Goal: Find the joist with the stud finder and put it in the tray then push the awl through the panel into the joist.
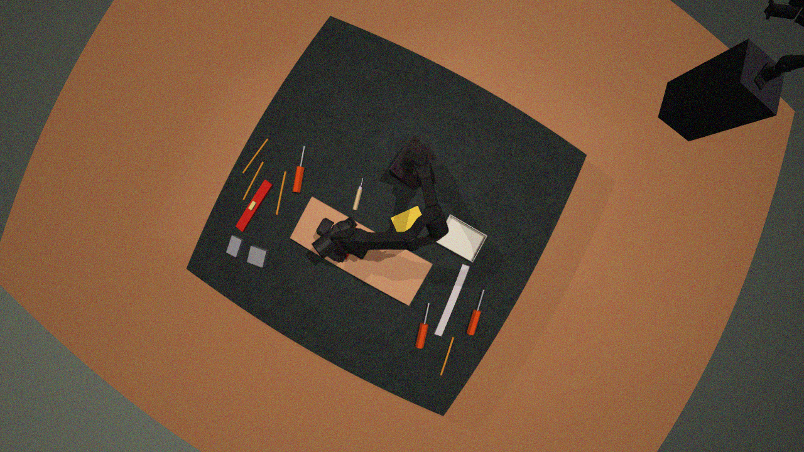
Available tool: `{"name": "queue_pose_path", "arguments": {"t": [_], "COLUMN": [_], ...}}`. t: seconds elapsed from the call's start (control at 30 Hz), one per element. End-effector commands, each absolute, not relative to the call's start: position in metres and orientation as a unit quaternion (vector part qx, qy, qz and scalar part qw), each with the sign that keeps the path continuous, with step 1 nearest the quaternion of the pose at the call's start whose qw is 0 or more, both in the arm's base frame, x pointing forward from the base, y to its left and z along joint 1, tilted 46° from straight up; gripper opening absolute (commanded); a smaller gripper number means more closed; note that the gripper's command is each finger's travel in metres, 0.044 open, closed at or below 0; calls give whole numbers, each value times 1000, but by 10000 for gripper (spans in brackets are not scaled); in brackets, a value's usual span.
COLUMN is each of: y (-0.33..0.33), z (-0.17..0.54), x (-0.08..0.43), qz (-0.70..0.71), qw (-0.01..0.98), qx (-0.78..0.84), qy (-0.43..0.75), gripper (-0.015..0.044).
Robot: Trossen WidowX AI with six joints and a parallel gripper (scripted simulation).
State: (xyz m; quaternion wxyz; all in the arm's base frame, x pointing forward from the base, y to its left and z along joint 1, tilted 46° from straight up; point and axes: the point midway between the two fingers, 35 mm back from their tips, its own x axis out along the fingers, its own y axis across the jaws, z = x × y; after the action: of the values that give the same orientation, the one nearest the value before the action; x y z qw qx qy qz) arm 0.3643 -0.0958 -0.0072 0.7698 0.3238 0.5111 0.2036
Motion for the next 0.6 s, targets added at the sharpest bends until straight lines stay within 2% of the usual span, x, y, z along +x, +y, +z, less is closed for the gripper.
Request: {"name": "queue_pose_path", "arguments": {"t": [0.0, 0.57], "y": [-105, -141], "z": [-16, -51], "x": [365, 364], "qz": [203, 203], "qw": [770, 771], "qx": [322, 321], "qy": [512, 512], "gripper": [0, 0]}}
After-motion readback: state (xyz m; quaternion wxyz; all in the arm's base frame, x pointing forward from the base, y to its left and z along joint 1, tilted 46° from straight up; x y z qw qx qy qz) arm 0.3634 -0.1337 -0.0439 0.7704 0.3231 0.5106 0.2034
